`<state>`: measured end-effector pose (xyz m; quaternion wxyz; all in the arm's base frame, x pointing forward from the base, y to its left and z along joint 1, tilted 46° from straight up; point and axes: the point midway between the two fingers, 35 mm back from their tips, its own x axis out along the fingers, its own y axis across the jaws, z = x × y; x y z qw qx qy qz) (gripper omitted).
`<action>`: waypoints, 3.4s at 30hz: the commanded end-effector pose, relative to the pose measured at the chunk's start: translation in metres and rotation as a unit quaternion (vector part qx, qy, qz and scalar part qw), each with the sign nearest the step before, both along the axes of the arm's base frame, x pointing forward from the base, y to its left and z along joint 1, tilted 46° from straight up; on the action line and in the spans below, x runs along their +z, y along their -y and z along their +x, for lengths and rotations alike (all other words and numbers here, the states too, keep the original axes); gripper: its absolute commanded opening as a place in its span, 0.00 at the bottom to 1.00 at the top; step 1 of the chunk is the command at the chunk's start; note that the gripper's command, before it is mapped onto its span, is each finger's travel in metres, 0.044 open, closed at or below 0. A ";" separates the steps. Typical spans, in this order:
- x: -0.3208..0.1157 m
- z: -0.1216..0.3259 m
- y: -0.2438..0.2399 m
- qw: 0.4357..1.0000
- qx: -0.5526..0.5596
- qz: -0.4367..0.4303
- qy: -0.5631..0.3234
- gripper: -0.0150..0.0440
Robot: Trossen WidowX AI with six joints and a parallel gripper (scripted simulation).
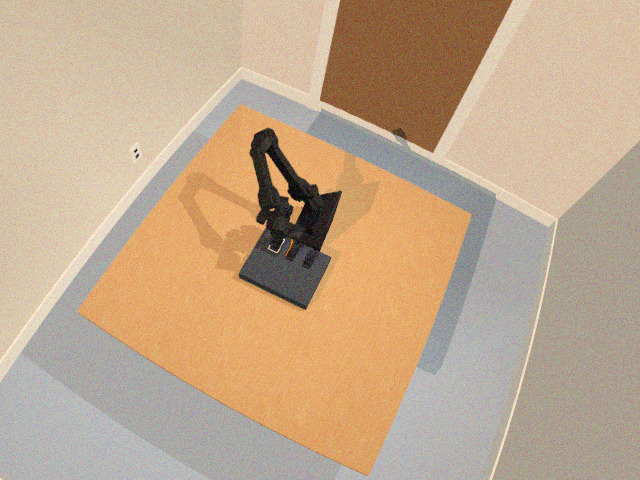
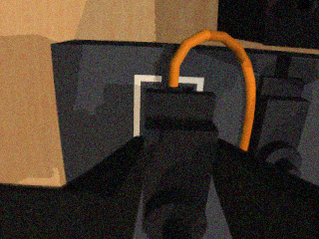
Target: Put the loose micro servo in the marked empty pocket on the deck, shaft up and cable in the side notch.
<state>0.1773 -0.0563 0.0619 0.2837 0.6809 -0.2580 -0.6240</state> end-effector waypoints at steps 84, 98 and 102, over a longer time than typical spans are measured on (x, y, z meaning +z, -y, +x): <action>-0.002 0.017 0.003 1.000 0.005 -0.004 -0.003 0.79; 0.042 0.105 -0.043 1.000 0.002 -0.001 0.002 1.00; 0.059 0.099 -0.058 1.000 0.004 -0.002 0.003 1.00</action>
